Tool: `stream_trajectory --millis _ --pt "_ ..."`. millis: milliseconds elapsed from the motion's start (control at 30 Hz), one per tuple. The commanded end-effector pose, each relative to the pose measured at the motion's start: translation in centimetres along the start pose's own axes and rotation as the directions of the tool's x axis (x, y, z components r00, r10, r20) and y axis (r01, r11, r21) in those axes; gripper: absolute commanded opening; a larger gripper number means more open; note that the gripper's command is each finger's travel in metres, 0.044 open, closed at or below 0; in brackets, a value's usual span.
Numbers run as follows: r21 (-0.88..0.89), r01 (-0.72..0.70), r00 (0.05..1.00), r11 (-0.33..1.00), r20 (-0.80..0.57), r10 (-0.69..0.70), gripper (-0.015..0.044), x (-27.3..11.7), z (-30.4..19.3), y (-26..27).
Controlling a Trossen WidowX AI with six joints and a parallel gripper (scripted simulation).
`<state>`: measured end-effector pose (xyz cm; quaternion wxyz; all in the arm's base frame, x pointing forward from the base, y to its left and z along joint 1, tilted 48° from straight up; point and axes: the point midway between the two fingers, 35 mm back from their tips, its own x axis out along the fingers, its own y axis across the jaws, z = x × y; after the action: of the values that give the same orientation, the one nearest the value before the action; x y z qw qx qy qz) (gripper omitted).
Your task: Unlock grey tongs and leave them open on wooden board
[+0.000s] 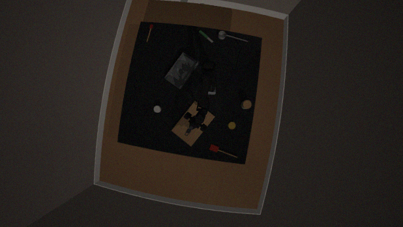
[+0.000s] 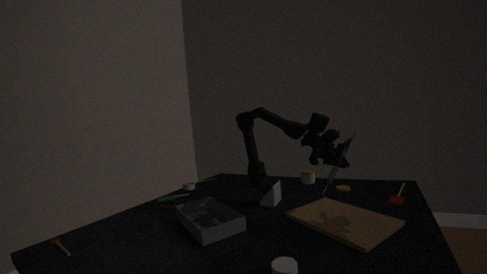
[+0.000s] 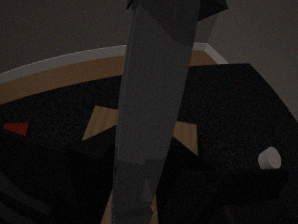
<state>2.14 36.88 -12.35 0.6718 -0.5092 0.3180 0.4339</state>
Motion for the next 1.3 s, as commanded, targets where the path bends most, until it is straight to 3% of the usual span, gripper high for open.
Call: stream_trajectory --millis 0,300,1267 --pt "0.008 0.008 0.997 1.0 0.073 -0.009 -0.015 -1.1 0.2 -0.4" --pt "0.022 0.017 0.983 1.0 0.183 -0.02 -0.015 -2.8 -0.2 -1.1" --pt "0.023 0.017 0.982 1.0 0.185 -0.021 -0.015 -2.8 -0.2 -1.1"
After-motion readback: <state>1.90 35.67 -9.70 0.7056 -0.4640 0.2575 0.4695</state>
